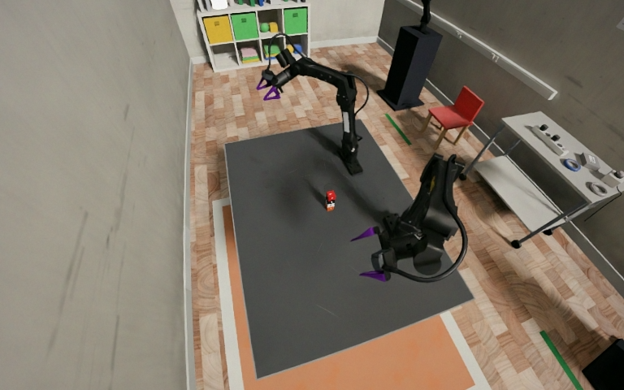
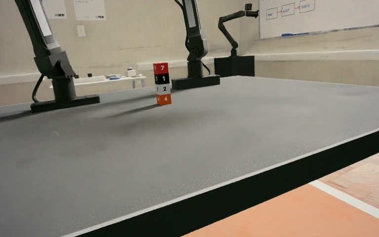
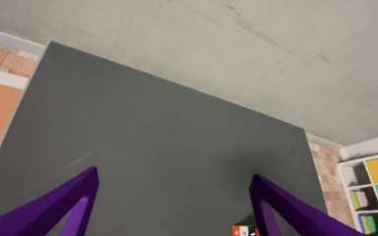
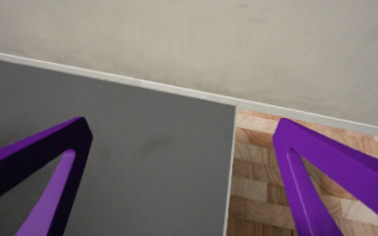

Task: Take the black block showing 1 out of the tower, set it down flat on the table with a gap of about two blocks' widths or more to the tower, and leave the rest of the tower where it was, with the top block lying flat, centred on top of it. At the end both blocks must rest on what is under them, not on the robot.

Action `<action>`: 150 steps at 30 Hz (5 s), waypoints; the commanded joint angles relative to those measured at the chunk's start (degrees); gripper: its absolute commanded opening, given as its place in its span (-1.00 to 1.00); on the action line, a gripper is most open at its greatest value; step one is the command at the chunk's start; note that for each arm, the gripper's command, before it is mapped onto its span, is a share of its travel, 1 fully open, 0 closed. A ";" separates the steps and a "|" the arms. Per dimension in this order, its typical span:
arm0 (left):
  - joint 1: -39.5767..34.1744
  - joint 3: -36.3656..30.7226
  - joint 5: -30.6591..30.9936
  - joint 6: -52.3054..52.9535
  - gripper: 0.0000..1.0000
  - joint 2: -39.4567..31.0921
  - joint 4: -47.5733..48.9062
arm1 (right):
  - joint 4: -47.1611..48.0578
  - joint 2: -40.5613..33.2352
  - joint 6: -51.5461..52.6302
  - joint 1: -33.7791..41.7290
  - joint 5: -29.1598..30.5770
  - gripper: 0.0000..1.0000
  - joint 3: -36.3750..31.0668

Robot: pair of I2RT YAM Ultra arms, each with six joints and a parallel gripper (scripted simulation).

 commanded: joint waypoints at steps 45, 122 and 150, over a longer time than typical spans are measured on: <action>-41.54 -15.60 -39.26 33.47 1.00 1.45 14.11 | 0.18 -0.32 0.00 0.00 -0.05 1.00 0.26; -132.13 -54.20 -110.80 94.01 1.00 4.84 38.26 | 0.18 -0.32 0.00 0.00 -0.05 1.00 0.26; -112.73 -28.52 -74.94 53.58 0.11 9.99 13.33 | -13.54 -37.48 14.25 35.43 20.08 1.00 -16.57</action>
